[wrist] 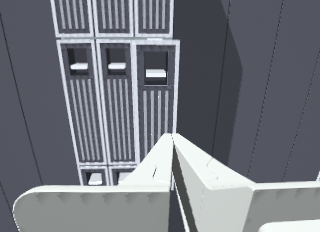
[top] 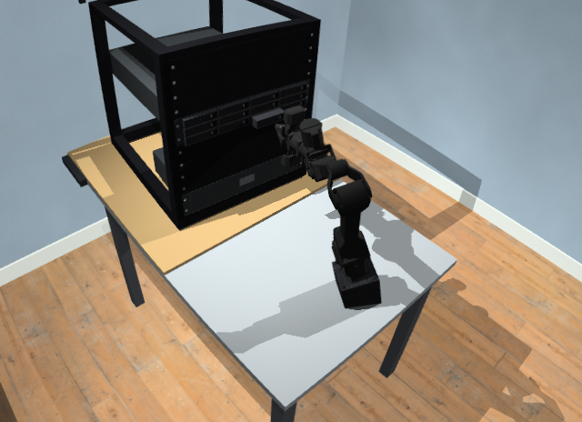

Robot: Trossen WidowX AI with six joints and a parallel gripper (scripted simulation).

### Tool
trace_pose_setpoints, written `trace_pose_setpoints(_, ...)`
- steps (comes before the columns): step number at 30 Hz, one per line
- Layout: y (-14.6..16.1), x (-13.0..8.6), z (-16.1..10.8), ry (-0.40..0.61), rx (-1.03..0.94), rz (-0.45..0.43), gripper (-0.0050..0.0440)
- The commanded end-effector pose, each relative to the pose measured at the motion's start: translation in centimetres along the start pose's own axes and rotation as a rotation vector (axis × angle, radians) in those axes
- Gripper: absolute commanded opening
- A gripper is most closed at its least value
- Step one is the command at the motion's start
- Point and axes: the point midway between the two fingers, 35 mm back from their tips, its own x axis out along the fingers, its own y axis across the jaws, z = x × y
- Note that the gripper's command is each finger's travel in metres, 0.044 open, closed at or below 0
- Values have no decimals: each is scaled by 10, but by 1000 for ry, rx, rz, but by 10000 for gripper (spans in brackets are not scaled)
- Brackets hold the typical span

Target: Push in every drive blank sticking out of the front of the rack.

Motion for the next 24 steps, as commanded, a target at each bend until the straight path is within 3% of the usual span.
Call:
trace_pose_setpoints(1, 10, 7, -3, 7, -11, 24, -50)
trace_pose_setpoints(24, 17, 15, -4, 7, -11, 24, -50)
